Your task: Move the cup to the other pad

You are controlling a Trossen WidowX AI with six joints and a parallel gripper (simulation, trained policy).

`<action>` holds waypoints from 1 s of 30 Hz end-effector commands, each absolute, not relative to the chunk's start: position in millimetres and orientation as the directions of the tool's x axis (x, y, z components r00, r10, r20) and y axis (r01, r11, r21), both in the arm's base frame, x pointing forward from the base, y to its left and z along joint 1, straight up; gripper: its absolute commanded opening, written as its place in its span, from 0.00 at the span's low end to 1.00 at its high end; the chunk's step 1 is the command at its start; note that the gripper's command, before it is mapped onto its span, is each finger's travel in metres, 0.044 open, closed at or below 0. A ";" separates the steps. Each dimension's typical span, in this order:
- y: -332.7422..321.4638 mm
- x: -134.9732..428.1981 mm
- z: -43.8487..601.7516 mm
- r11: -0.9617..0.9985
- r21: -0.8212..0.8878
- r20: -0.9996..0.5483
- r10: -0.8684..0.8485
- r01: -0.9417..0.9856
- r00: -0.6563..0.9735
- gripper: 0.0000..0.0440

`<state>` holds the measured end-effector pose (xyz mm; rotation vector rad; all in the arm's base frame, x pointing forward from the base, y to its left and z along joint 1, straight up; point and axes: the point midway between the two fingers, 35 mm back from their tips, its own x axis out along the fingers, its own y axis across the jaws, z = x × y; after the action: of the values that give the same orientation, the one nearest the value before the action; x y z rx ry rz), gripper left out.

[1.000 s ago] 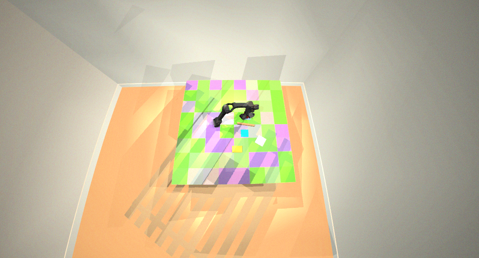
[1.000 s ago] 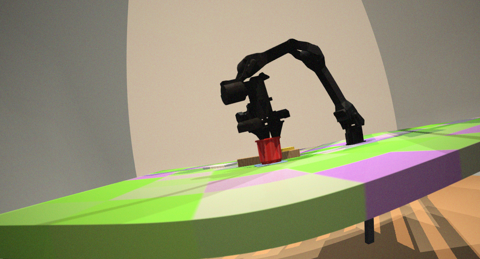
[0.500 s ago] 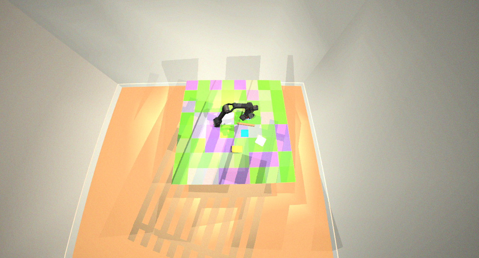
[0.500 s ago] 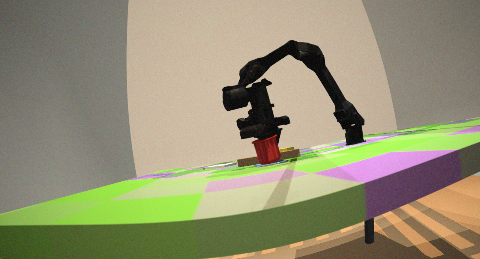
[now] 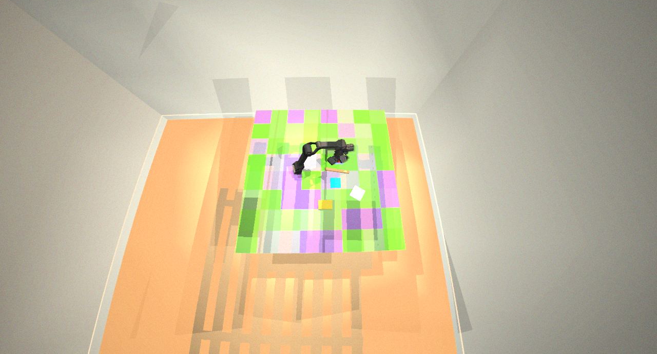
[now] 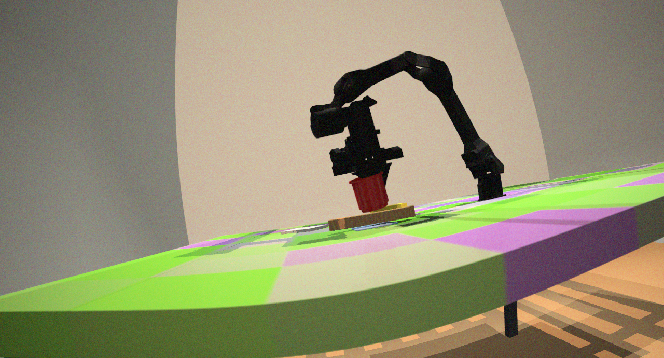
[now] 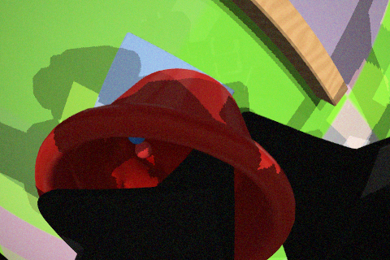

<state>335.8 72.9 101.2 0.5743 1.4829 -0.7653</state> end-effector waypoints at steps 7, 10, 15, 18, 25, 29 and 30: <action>58.7 337.0 135.3 0.588 -0.058 -0.997 -0.076 0.806 -0.017 0.00; 51.9 339.5 141.5 0.569 -0.042 -0.997 -0.073 0.821 0.000 0.00; 37.6 344.7 148.2 0.538 -0.014 -0.997 -0.073 0.843 0.030 0.00; 27.7 347.9 151.1 0.520 0.001 -0.996 -0.076 0.854 0.048 0.00; 2.1 353.3 155.0 0.479 0.033 -0.993 -0.084 0.877 0.083 0.00; -13.8 355.2 155.8 0.456 0.048 -0.991 -0.090 0.889 0.100 0.00; -17.8 355.5 155.8 0.450 0.051 -0.990 -0.091 0.892 0.103 0.00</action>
<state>355.3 -10.4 155.1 0.8209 1.2685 -0.8581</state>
